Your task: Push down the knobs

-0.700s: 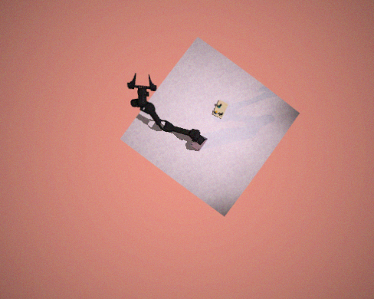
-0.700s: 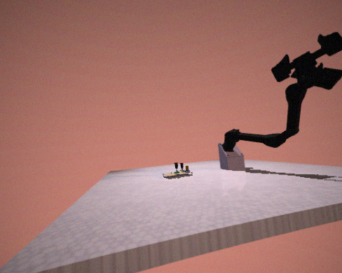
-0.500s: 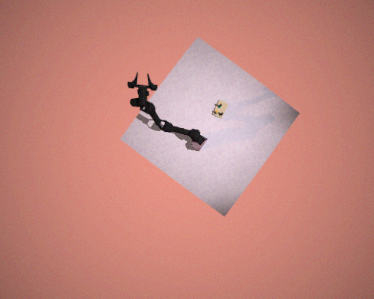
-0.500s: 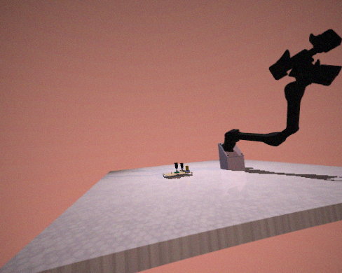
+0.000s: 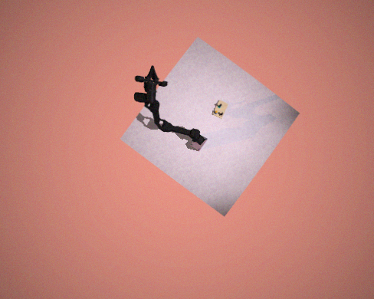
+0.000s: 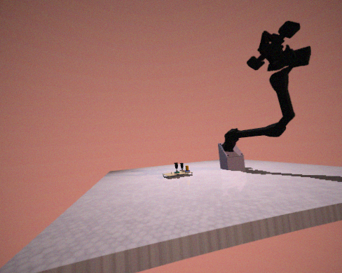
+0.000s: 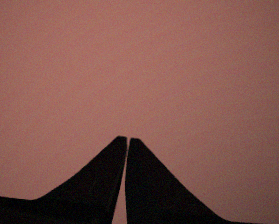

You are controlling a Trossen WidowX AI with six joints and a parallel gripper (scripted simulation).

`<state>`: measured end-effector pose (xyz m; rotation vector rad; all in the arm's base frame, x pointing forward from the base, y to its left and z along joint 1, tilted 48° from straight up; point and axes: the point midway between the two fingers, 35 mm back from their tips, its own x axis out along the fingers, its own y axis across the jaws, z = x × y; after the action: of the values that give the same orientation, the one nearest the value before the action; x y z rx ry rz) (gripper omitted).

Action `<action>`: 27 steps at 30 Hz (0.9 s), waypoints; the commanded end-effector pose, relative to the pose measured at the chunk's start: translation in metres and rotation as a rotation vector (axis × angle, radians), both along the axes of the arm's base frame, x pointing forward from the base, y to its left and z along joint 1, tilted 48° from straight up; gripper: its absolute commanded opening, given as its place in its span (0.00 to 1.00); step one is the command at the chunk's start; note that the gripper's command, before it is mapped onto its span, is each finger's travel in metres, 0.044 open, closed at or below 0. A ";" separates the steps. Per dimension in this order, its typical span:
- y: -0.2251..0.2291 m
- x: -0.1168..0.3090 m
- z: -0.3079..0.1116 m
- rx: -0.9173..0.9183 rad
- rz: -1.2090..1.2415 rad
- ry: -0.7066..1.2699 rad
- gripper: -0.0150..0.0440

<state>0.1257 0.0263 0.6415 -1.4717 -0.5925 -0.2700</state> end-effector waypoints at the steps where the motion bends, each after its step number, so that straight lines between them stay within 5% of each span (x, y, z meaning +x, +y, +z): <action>1: -0.030 0.026 -0.010 0.063 0.009 0.047 0.25; 15: -0.104 0.139 -0.074 0.246 0.058 0.307 0.25; 27: -0.129 0.229 -0.179 0.305 0.104 0.619 0.25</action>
<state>0.3380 -0.0996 0.4874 -1.1535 -0.1651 0.1218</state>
